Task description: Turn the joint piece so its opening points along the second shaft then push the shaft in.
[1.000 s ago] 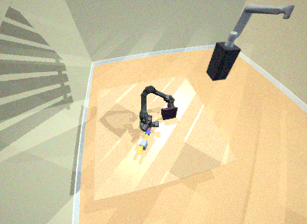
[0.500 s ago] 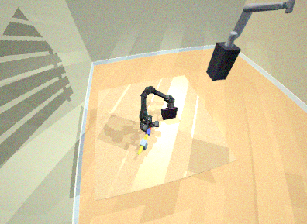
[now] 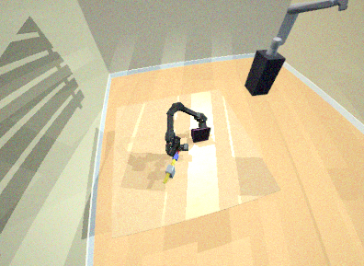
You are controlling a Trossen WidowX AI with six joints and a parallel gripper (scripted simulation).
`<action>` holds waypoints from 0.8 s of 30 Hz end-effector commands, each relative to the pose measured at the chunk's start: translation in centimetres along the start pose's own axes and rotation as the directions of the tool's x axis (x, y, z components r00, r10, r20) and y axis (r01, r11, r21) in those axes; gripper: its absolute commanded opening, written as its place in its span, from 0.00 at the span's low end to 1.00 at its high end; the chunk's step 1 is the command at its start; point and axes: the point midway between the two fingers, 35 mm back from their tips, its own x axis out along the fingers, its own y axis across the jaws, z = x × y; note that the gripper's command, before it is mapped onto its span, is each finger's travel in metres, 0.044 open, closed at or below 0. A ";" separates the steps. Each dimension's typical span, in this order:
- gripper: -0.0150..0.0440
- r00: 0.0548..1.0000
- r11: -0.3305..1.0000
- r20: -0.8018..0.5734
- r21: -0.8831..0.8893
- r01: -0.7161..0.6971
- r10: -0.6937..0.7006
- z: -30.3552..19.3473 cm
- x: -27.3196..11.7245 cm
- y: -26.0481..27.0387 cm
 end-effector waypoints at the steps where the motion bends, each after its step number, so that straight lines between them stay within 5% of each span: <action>1: 0.50 1.000 1.000 0.000 0.000 0.000 0.000 0.0 0.0 0.0; 13: 0.99 1.000 1.000 0.000 0.000 0.000 0.000 0.0 0.0 0.0; 24: 1.00 1.000 1.000 0.000 0.000 0.000 0.000 0.0 0.0 0.0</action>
